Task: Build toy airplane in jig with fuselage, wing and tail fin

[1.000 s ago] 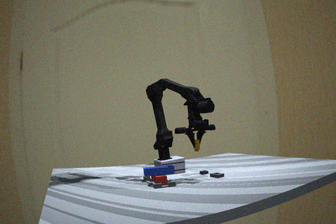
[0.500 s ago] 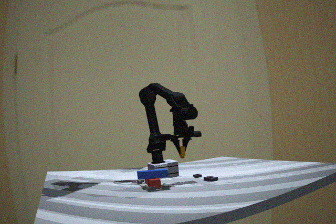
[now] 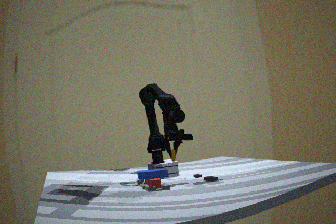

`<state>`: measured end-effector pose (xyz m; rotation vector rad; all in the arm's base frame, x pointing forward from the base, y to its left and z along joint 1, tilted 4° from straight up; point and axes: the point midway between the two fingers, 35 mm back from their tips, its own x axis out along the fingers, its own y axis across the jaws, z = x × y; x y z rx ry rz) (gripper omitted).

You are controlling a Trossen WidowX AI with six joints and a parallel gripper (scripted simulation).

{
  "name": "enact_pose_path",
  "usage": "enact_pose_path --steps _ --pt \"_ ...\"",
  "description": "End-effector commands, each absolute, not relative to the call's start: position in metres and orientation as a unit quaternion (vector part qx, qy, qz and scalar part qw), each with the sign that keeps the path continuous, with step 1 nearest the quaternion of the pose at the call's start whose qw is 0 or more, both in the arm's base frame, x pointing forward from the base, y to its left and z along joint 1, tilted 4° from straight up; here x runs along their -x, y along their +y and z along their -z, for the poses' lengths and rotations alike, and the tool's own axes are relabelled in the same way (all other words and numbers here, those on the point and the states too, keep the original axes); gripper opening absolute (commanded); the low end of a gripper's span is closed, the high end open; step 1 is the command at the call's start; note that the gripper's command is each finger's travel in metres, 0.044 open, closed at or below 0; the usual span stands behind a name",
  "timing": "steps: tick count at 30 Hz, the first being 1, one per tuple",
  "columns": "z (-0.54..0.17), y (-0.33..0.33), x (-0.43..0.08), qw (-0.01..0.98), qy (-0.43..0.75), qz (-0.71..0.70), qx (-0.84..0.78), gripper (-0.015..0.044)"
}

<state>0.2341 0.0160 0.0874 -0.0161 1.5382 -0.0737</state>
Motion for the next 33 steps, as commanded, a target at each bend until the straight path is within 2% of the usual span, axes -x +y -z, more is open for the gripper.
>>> enact_pose_path --steps 1,33 --pt "-0.084 0.003 -0.233 0.717 0.696 0.034 0.006 0.0" --pt "-0.071 -0.095 -0.206 0.717 0.695 0.054 -0.001 0.0"
